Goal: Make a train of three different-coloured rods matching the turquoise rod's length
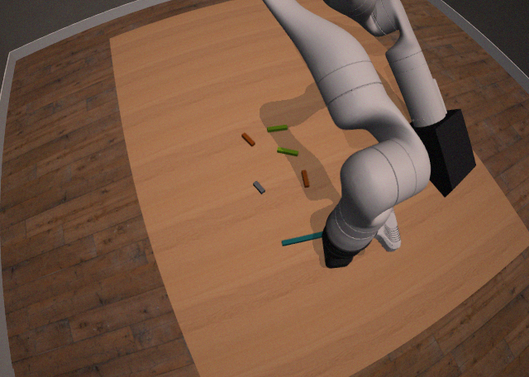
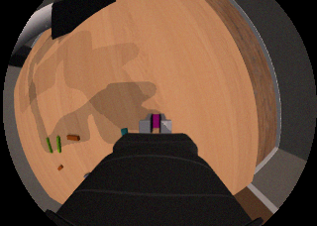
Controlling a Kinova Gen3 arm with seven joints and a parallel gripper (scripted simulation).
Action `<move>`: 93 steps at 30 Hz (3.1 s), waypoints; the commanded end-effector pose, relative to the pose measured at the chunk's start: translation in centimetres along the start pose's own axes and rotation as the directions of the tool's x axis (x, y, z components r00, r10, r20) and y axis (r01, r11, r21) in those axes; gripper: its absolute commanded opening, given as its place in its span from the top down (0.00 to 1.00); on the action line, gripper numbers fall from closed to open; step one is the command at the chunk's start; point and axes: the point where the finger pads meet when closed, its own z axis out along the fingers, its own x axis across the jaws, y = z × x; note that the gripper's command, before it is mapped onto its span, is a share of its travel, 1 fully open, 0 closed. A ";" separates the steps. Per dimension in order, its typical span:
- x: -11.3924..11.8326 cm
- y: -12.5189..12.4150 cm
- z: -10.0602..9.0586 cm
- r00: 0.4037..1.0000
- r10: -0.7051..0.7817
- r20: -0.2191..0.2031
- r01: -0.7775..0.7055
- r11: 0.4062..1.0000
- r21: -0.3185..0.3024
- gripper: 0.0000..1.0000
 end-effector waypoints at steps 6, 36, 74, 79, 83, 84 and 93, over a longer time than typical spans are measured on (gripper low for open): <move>0.0 -0.1 0.2 1.000 -0.001 0.002 0.001 1.000 0.001 0.76; 0.0 -0.1 0.2 1.000 -0.001 0.002 0.001 1.000 0.001 0.76; 0.0 -0.1 0.2 1.000 -0.001 0.002 0.001 1.000 0.001 0.76; 0.0 -0.1 0.2 1.000 -0.001 0.002 0.001 1.000 0.001 0.76; 0.0 -0.1 0.4 1.000 -0.001 0.002 0.001 1.000 0.002 0.76; 0.0 -0.1 0.5 1.000 -0.001 0.002 0.001 1.000 0.002 0.76; 0.0 -0.1 1.1 1.000 -0.001 0.002 0.001 1.000 0.002 0.76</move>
